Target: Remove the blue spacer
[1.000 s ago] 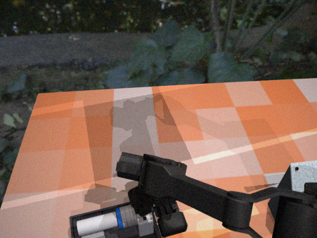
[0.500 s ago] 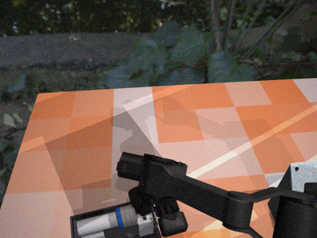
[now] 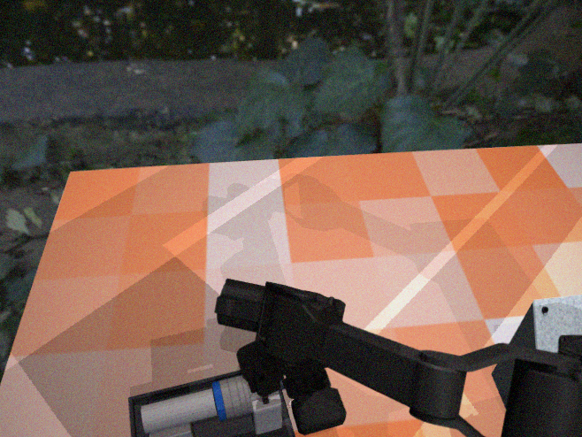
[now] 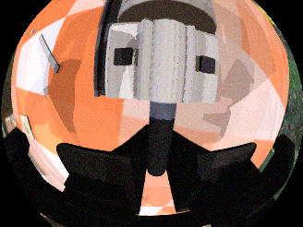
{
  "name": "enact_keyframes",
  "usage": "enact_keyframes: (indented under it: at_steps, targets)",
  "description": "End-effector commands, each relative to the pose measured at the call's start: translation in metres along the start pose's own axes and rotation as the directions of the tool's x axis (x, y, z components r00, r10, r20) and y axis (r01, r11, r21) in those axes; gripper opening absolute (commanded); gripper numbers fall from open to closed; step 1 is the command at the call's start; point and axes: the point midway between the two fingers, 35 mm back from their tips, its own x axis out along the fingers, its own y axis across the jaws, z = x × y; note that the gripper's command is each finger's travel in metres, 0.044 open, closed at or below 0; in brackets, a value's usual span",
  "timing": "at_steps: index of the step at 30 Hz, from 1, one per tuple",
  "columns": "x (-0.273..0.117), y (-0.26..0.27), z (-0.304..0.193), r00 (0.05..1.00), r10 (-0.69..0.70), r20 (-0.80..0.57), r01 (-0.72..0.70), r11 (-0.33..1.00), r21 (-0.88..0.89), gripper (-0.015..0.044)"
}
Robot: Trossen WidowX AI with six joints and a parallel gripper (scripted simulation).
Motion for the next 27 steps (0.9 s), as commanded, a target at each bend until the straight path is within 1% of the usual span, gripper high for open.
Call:
enact_keyframes:
  at_steps: [1,27]
  targets:
    - [0.0002,-0.0007,-0.0013,1.000,-0.003,-0.001,0.003,1.000,-0.001,0.0000]
    - [0.0002,-0.0007,-0.0040,1.000,-0.003,-0.001,0.003,1.000,-0.001,0.0000]
